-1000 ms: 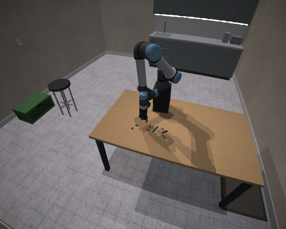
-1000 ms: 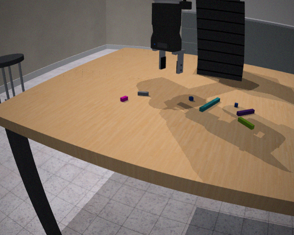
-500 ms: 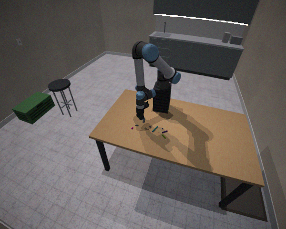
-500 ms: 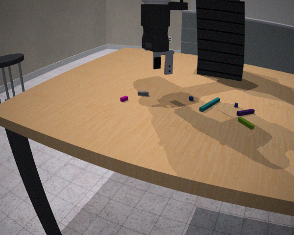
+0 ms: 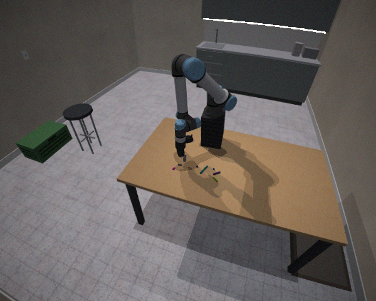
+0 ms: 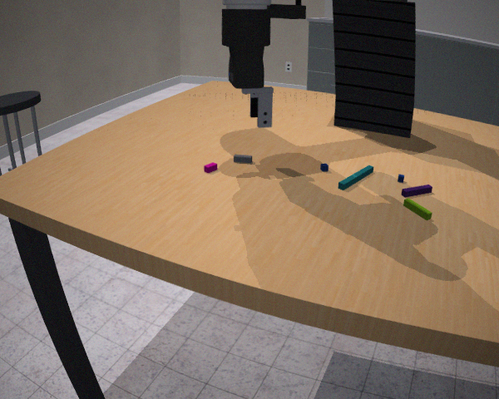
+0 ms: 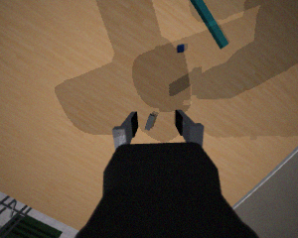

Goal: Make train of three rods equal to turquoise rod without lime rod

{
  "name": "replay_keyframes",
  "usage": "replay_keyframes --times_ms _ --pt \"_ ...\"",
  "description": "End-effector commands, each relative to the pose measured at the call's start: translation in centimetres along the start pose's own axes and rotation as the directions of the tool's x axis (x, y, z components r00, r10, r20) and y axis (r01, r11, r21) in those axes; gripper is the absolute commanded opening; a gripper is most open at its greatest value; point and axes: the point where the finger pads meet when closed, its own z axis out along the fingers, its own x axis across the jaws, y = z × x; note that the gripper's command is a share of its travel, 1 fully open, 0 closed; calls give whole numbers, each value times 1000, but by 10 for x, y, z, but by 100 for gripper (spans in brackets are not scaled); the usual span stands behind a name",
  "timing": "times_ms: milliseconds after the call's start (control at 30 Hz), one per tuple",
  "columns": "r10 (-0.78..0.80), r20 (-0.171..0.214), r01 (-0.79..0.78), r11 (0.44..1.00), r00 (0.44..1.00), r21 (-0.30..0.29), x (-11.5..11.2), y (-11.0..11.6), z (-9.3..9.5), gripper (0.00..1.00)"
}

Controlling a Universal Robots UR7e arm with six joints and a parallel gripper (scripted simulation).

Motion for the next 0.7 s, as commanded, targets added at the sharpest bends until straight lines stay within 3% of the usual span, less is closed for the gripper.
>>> replay_keyframes --times_ms 0,367,667 --pt "167 -1 -167 986 986 -1 -5 13 2 100" --pt "344 -1 -344 939 939 -1 -13 26 4 100" --pt "377 -1 -377 926 926 -1 -15 29 4 100"
